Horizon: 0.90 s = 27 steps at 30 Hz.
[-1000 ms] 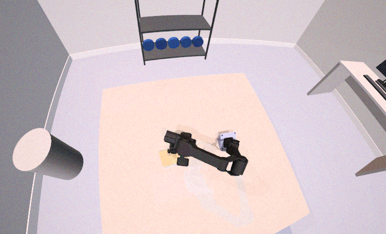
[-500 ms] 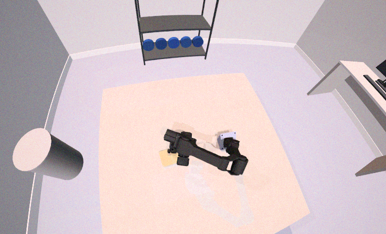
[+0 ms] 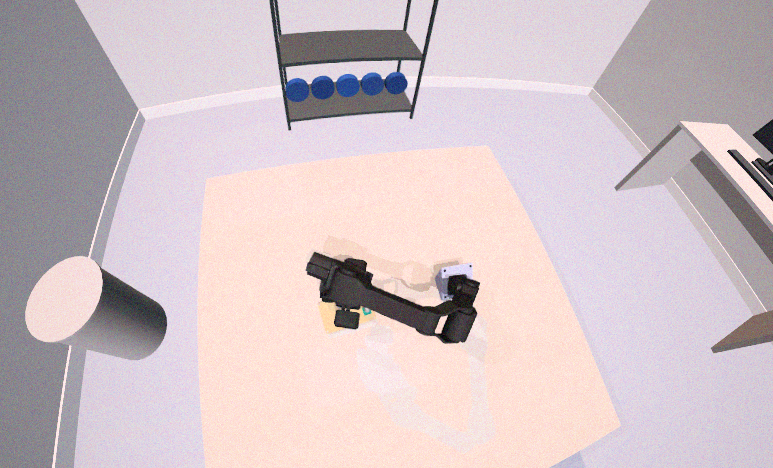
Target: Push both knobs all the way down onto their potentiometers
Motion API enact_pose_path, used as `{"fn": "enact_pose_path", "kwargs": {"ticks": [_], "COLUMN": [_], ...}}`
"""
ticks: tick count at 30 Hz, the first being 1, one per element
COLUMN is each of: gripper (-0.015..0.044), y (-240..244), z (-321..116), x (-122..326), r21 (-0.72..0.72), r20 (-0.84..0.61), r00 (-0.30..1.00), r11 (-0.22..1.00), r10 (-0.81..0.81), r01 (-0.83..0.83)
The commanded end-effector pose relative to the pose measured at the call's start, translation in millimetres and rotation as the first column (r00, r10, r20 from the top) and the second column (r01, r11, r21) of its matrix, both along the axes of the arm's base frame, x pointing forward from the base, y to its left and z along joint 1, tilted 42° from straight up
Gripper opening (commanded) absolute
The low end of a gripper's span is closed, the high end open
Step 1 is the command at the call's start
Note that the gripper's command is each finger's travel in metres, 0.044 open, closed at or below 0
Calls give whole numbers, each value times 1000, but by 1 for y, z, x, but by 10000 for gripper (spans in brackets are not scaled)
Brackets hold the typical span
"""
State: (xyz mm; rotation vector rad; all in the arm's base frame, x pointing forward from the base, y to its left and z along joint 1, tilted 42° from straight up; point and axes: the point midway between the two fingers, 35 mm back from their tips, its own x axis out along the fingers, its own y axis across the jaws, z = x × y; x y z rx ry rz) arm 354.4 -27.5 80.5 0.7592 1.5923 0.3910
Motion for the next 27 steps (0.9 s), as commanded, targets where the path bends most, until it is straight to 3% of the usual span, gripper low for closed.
{"fn": "enact_pose_path", "kwargs": {"ticks": [1, 27], "gripper": [0, 0], "y": [-13, -5], "z": [1, -11], "x": [28, 35], "r21": [-5, -5], "r20": [3, 4], "r00": [1000, 1000], "r11": [1000, 1000], "r10": [9, 10], "r01": [-9, -10]}}
